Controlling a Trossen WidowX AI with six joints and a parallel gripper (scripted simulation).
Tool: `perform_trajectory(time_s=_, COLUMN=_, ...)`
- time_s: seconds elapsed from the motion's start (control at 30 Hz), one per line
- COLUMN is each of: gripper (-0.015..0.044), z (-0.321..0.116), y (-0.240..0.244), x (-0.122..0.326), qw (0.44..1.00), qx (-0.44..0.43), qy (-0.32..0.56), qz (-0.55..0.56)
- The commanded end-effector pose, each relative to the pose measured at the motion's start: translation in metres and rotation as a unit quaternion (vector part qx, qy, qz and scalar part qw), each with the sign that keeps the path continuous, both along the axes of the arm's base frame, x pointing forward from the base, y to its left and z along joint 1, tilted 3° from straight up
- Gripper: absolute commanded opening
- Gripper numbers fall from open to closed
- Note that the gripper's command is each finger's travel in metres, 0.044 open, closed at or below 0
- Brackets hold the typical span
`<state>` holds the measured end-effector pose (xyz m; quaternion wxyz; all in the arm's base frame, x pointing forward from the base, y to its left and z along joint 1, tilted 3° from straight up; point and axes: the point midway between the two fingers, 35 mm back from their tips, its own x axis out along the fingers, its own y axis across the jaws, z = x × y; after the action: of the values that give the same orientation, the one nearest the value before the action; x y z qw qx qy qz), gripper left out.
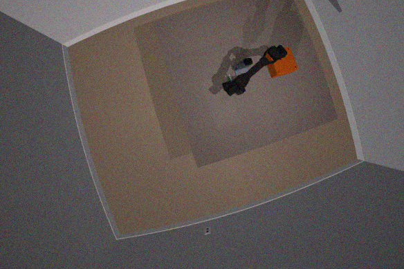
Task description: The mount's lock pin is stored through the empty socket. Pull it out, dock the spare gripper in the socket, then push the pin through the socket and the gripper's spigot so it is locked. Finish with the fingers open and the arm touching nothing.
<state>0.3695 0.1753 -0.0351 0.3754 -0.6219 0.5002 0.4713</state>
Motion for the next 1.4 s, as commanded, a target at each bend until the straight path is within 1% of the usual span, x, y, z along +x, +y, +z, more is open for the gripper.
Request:
perform_trajectory(time_s=0.0, gripper=0.0180, z=-0.010, y=-0.002, x=-0.001, qw=1.000, qx=-0.004, qy=0.004, qz=0.002)
perform_trajectory(time_s=0.47, gripper=0.0180, z=-0.033, y=-0.003, x=-0.001, qw=1.000, qx=-0.004, qy=0.004, qz=0.002)
perform_trajectory(time_s=0.77, gripper=0.0180, z=-0.034, y=-0.003, x=-0.001, qw=1.000, qx=-0.004, qy=0.004, qz=0.002)
perform_trajectory(time_s=1.0, gripper=0.0000, z=-0.034, y=-0.003, x=-0.001, qw=1.000, qx=-0.004, qy=0.004, qz=0.002)
perform_trajectory(time_s=1.37, gripper=0.0000, z=-0.033, y=-0.003, x=-0.001, qw=1.000, qx=-0.004, qy=0.004, qz=0.002)
